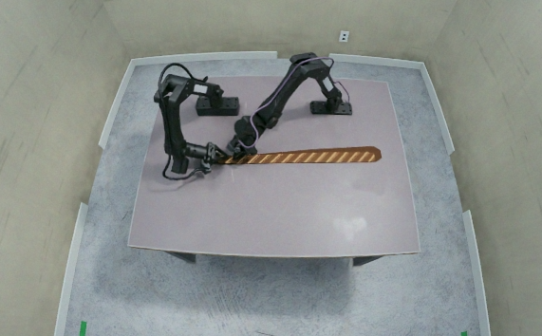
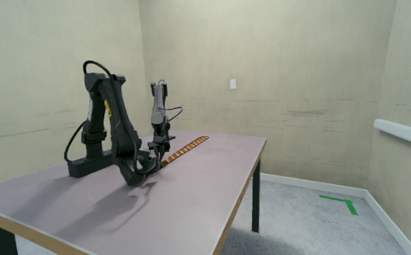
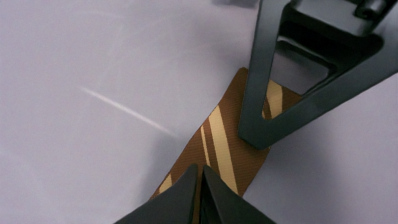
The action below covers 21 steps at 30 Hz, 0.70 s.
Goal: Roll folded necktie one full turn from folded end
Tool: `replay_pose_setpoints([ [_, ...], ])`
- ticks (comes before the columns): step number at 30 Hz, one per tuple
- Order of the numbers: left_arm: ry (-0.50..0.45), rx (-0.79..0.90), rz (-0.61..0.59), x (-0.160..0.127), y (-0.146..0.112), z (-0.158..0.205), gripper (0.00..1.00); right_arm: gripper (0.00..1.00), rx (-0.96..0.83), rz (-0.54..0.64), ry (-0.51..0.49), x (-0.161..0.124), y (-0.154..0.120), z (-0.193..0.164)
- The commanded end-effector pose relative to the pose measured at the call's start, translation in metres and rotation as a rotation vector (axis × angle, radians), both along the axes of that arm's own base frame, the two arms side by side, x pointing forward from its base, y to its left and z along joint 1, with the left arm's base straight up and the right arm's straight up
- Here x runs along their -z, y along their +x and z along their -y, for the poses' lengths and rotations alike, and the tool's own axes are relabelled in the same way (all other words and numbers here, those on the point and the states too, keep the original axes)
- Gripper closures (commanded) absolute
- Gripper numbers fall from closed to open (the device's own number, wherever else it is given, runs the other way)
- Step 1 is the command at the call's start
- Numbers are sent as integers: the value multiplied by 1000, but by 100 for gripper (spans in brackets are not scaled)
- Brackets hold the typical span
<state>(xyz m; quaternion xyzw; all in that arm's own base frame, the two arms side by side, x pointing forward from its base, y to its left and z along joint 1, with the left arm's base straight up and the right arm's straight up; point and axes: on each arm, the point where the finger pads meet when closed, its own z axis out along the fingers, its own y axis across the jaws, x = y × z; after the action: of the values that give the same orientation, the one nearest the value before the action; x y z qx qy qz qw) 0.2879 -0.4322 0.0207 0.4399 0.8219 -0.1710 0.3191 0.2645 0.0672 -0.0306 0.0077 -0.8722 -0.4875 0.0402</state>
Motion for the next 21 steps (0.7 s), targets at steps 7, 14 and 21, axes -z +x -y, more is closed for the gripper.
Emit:
replay_pose_setpoints([
  [7, -37, 14, 11, -6, -3, 8, 96, 75, -1, 43, -15, 0, 5, -11],
  [14, -37, 14, 11, -6, -3, 8, 96, 75, -1, 43, -15, 0, 4, -18],
  [21, -37, 14, 11, -6, -3, 8, 96, 75, -1, 43, -15, 0, 4, -24],
])
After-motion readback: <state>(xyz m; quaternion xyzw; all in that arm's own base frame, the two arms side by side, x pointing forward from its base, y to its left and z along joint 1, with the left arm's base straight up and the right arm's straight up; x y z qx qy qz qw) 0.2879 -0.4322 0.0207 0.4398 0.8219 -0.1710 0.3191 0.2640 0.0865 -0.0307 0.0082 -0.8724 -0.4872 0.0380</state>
